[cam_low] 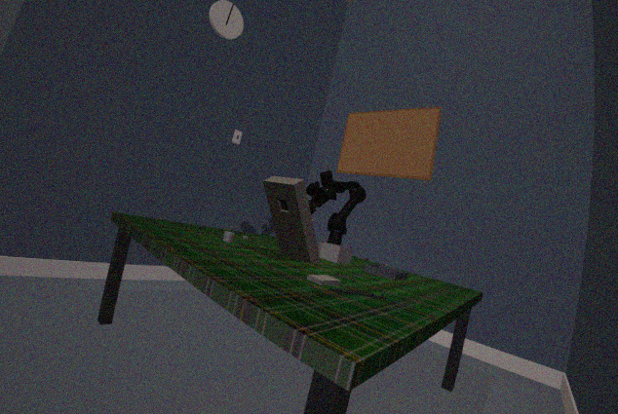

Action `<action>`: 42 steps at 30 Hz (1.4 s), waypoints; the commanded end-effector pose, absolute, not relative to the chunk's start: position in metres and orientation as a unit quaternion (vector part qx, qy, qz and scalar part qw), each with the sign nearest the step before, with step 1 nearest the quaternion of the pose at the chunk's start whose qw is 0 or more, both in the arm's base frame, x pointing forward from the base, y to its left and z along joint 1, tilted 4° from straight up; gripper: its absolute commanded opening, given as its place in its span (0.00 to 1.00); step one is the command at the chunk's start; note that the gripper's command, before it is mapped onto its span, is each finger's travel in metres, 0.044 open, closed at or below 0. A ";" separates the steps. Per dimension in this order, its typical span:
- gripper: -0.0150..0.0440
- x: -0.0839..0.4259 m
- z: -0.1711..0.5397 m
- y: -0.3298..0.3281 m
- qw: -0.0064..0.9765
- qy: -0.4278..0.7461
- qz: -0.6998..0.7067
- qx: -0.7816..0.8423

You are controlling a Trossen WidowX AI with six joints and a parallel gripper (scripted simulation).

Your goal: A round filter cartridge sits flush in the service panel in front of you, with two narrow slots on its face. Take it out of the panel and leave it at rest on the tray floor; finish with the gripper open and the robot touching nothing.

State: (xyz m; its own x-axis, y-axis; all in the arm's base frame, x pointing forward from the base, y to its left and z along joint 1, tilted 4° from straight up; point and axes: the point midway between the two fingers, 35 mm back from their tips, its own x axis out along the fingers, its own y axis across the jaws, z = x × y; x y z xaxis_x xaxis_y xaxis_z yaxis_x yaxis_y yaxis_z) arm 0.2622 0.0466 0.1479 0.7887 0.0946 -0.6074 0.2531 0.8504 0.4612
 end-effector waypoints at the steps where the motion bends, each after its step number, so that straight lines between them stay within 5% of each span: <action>1: 0.25 0.258 0.142 0.045 0.909 0.316 -0.042 0.268; 5: 0.43 0.261 0.145 0.046 0.906 0.323 -0.044 0.270; 28: 0.44 0.296 0.209 0.054 0.909 0.315 -0.041 0.269; 39: 0.93 0.295 0.286 0.057 0.910 0.308 -0.039 0.274; 42: 0.79 0.292 0.261 0.056 0.913 0.347 -0.032 0.210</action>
